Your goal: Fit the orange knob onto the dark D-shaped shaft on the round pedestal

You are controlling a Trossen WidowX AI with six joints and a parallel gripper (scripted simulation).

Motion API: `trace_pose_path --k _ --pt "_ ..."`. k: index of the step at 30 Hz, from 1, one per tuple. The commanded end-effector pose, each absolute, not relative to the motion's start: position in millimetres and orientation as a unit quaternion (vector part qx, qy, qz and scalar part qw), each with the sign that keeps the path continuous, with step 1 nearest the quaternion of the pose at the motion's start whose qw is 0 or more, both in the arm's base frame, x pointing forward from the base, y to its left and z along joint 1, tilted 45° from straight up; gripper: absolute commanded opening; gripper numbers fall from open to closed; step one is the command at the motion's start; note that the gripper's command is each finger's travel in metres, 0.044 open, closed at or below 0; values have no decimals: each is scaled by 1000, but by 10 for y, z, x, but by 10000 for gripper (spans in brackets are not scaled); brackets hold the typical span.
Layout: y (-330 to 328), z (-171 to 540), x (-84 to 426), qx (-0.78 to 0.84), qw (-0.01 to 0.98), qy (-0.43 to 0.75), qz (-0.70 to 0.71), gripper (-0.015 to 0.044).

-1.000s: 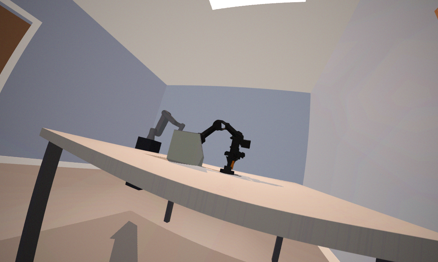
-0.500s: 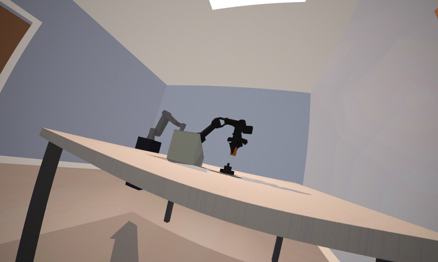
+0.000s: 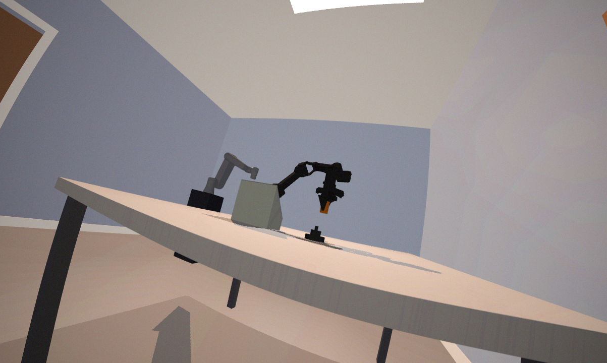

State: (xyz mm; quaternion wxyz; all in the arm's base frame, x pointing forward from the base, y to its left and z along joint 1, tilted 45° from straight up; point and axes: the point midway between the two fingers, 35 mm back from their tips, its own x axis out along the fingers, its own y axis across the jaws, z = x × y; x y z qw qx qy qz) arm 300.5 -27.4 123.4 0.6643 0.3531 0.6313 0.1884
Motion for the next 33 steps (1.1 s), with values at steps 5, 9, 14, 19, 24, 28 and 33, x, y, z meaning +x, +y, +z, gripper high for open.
trace_pose_path --k 5,9,14,19,24,28,33 --pt "-437 1037 3070 349 670 629 186 0" --pt "-505 927 3091 349 669 629 185 0" --pt "-592 790 3104 353 668 630 180 0" --pt "-674 651 3111 357 666 631 177 0" --pt "-752 510 3116 358 666 631 175 0" --pt "-811 397 3116 358 666 631 175 0" --pt "-881 248 3117 355 667 630 178 0"
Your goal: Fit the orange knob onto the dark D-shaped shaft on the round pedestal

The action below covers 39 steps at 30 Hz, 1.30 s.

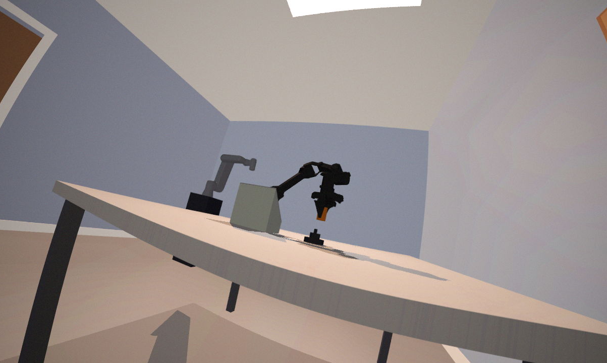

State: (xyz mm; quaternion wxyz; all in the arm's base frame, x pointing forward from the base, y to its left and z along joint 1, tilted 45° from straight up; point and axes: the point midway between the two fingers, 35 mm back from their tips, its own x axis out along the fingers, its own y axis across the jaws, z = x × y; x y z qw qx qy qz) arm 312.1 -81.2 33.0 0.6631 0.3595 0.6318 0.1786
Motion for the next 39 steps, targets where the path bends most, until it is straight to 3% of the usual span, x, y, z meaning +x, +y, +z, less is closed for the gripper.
trace_pose_path --k 1,24,39 --pt "-895 218 3117 355 667 630 179 0" --pt "-873 -302 3124 348 670 628 187 0" --pt "-908 -276 3154 345 672 627 190 0"
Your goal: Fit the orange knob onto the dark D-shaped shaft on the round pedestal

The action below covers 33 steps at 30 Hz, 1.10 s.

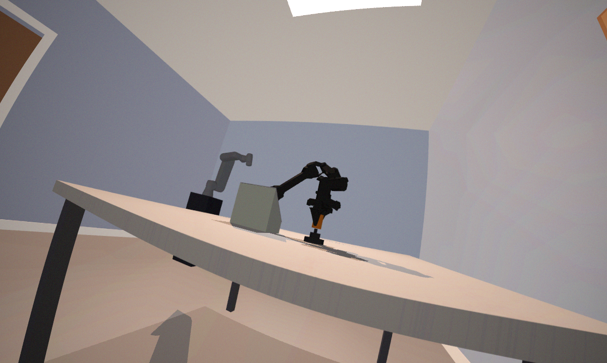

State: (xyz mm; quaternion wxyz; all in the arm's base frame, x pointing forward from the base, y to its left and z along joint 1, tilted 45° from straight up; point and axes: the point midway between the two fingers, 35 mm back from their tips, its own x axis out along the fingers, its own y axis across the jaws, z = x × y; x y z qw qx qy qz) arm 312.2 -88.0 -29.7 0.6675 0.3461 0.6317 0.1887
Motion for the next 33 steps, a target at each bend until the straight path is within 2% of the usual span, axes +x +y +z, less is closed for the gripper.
trace_pose_path --k 1,21,33 --pt "-907 -276 3156 345 672 627 190 0" --pt "-896 -275 3134 345 672 627 190 0" --pt "-892 -303 3105 273 704 604 254 0"
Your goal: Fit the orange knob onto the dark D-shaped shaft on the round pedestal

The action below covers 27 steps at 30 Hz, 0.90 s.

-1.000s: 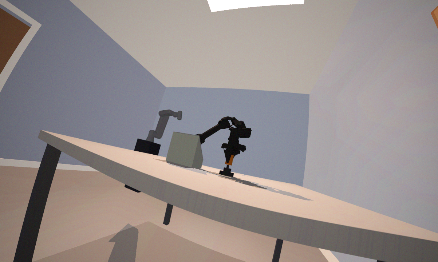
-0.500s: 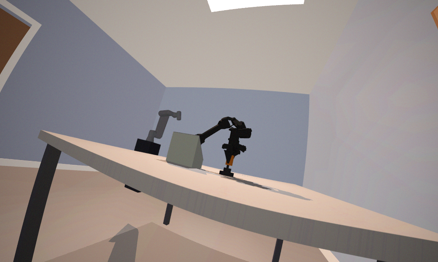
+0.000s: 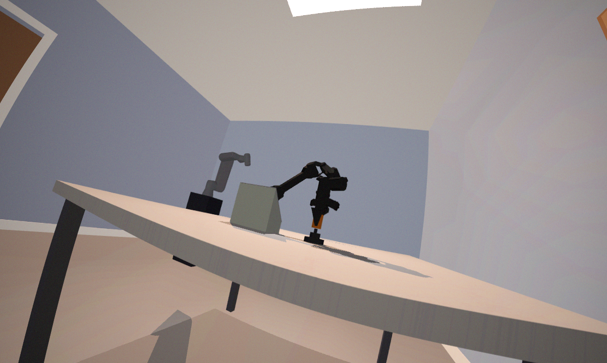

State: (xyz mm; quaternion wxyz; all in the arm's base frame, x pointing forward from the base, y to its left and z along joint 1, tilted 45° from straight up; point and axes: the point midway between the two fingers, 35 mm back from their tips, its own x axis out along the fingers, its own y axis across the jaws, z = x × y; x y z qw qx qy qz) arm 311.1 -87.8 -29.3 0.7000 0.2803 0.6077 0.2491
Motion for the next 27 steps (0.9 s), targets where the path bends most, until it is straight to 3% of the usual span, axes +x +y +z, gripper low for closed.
trace_pose_path --k 1,27 --pt "-892 -304 3107 273 704 604 254 0" --pt "-872 -315 3155 273 704 604 254 0"
